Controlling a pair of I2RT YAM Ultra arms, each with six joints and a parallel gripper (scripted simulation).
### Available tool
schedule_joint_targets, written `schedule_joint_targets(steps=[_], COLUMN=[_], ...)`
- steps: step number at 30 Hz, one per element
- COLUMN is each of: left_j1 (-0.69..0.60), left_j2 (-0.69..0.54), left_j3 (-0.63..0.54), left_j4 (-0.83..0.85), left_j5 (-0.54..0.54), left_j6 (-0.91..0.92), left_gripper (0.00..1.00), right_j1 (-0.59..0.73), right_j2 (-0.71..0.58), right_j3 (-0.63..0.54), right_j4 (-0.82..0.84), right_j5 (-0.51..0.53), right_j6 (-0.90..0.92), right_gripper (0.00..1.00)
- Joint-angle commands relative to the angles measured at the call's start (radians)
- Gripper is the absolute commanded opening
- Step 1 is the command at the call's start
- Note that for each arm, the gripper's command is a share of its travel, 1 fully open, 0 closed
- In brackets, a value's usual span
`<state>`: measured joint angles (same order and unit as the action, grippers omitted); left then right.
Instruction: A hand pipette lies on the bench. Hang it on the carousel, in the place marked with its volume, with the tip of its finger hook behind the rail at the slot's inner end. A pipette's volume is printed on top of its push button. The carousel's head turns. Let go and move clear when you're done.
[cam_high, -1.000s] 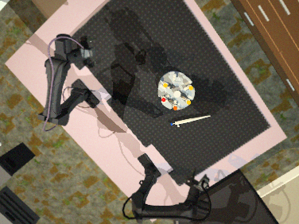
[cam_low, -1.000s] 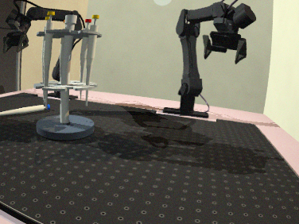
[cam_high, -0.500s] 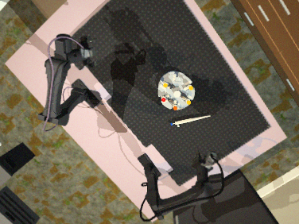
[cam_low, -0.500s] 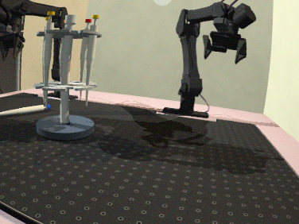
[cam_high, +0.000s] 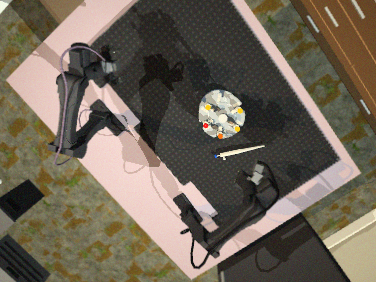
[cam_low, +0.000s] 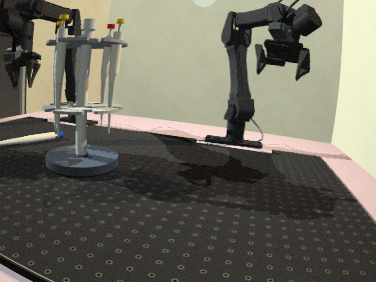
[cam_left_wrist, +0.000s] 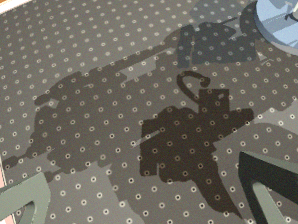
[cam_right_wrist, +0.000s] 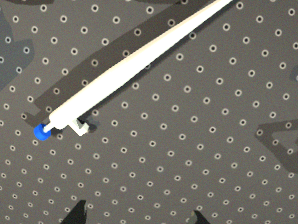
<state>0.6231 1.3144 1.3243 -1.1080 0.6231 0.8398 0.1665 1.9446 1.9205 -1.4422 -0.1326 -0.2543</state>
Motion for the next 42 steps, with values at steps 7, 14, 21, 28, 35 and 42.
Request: schedule_joint_targets(steps=[7, 14, 21, 28, 35, 42], left_j1=[0.009, 0.009, 0.009, 0.009, 0.009, 0.009], left_j2=[0.001, 0.001, 0.001, 0.001, 0.001, 0.001], left_j3=[0.015, 0.015, 0.015, 0.015, 0.015, 0.015], left_j4=[0.012, 0.012, 0.012, 0.012, 0.012, 0.012], left_j5=[0.021, 0.021, 0.021, 0.021, 0.021, 0.021], left_j6=[0.007, 0.007, 0.007, 0.007, 0.007, 0.007], left_gripper=[1.00, 1.00, 1.00, 1.00, 1.00, 1.00], right_j1=[0.170, 0.229, 0.218, 0.218, 0.218, 0.220], right_j2=[0.129, 0.172, 0.159, 0.160, 0.161, 0.144], right_j3=[0.135, 0.161, 0.166, 0.167, 0.168, 0.071], right_j4=[-0.085, -0.078, -0.083, -0.084, -0.084, -0.012], right_j5=[0.138, 0.135, 0.136, 0.135, 0.136, 0.140], right_j6=[0.191, 0.429, 0.623, 0.804, 0.998, 1.005], right_gripper=[0.54, 0.54, 0.54, 0.54, 0.54, 0.54])
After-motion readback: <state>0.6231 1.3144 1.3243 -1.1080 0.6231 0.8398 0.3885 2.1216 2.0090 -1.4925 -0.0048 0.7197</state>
